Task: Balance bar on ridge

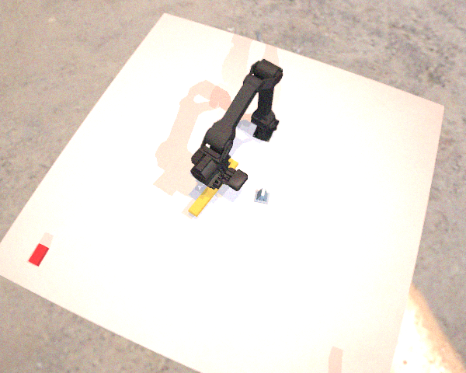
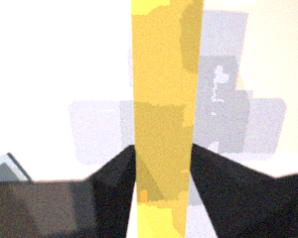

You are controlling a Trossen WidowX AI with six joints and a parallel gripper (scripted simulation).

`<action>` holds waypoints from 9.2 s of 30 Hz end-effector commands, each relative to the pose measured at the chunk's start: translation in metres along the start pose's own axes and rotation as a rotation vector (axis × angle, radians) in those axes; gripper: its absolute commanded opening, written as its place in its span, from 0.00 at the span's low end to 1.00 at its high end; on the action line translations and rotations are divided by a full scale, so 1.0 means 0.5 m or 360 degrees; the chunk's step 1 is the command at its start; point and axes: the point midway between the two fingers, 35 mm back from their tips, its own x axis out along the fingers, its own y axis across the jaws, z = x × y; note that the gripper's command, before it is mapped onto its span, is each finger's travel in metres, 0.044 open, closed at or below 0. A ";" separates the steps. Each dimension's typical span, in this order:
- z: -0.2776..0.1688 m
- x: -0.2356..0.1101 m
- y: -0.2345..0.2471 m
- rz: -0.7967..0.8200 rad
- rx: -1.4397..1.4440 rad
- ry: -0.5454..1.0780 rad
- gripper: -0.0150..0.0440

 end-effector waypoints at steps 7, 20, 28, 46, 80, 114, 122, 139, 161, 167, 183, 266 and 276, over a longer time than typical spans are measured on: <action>0.003 -0.060 0.000 -0.0004 0.0003 -0.0030 0.25; -0.006 -0.115 0.001 -0.0006 0.0012 -0.0030 0.25; -0.020 -0.115 0.057 0.0002 0.0309 -0.0029 0.25; -0.071 -0.116 0.190 0.0017 0.1031 -0.0021 0.25; -0.136 -0.087 0.345 0.0030 0.1830 -0.0005 0.25; -0.131 -0.030 0.345 0.0030 0.1834 -0.0005 0.25; -0.131 -0.029 0.345 0.0030 0.1834 -0.0005 0.25; -0.131 -0.026 0.345 0.0030 0.1834 -0.0005 0.25; -0.131 -0.022 0.345 0.0030 0.1834 -0.0005 0.25; -0.131 -0.021 0.345 0.0030 0.1834 -0.0005 0.25; -0.131 -0.019 0.345 0.0030 0.1834 -0.0005 0.25; -0.132 -0.013 0.345 0.0033 0.1832 -0.0006 0.25; -0.132 -0.013 0.345 0.0033 0.1832 -0.0006 0.25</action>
